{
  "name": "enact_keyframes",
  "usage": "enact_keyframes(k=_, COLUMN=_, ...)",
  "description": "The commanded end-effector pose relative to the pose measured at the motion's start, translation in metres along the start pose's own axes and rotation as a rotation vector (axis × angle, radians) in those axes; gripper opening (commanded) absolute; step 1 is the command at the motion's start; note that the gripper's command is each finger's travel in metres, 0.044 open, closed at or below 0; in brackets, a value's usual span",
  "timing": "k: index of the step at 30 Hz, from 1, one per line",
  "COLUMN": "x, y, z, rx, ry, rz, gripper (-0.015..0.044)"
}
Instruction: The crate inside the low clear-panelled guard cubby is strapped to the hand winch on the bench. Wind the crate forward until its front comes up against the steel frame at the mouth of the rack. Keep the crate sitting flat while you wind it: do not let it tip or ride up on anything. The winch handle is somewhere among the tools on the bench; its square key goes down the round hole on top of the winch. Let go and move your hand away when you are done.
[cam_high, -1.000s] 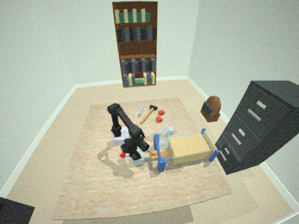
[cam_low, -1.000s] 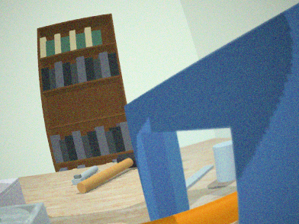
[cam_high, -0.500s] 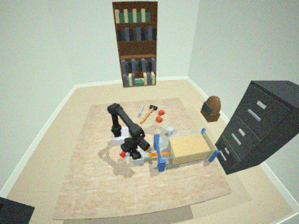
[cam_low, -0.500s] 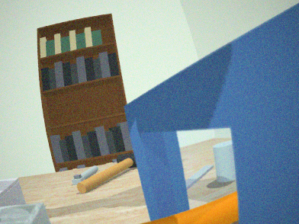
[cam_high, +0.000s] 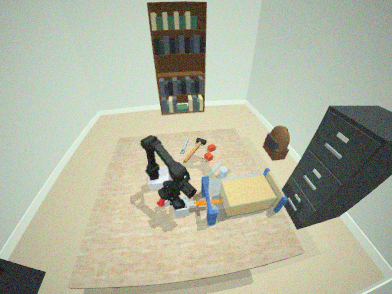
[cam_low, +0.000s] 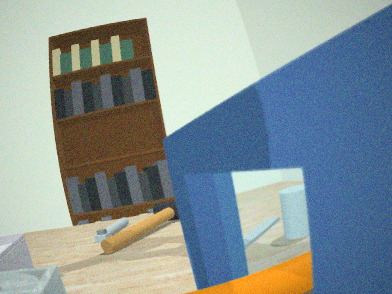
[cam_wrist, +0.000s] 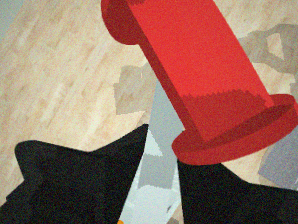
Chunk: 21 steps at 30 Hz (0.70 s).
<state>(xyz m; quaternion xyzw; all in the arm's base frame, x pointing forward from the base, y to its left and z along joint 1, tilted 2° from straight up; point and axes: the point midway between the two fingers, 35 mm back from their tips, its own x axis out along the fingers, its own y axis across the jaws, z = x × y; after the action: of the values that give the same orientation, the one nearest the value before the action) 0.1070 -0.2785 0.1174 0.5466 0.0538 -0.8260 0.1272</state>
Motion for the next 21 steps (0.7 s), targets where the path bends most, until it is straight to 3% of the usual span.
enact_keyframes(k=1, x=-0.001, y=-0.001, z=0.002, rx=0.004, ry=-0.004, rz=0.006, gripper=0.0000)
enact_keyframes(k=21, x=0.016, y=0.000, z=-0.006, rx=0.001, ry=0.000, rz=0.001, gripper=0.0000)
